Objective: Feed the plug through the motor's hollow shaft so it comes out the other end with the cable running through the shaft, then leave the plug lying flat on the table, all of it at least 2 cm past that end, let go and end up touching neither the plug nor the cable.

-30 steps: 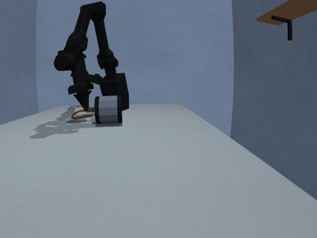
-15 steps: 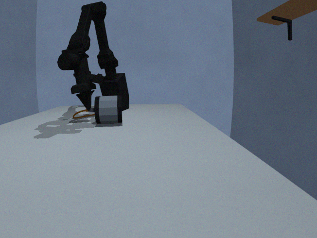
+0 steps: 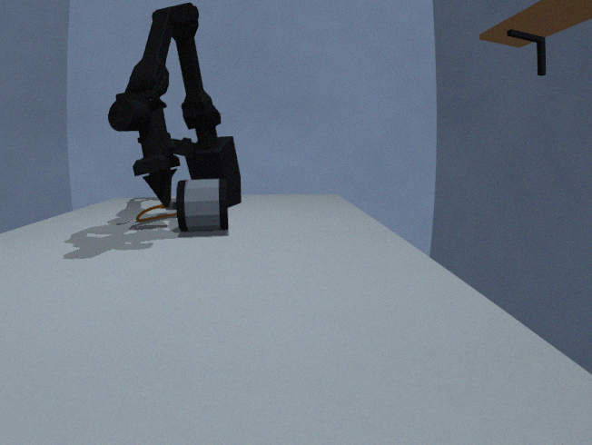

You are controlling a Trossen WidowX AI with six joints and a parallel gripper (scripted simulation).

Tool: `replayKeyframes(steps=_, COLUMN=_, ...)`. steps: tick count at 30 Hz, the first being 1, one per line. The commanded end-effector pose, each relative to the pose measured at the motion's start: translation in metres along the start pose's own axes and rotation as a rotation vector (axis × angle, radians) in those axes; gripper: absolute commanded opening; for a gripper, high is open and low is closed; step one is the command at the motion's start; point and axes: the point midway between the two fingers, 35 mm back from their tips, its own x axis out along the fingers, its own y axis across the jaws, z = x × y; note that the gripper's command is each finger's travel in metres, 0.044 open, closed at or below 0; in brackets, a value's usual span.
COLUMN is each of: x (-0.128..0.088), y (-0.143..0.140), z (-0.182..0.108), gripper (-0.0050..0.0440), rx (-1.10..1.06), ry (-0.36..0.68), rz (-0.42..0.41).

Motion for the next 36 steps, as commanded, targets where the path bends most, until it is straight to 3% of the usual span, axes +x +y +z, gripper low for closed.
replayKeyframes(steps=1, x=-0.0003, y=0.0001, z=0.0006, gripper=0.0000, rx=0.001, ry=-0.002, rz=-0.001)
replayKeyframes(steps=36, x=0.0004, y=0.0000, z=0.0047, gripper=0.0000, rx=0.001, ry=-0.002, rz=-0.001)
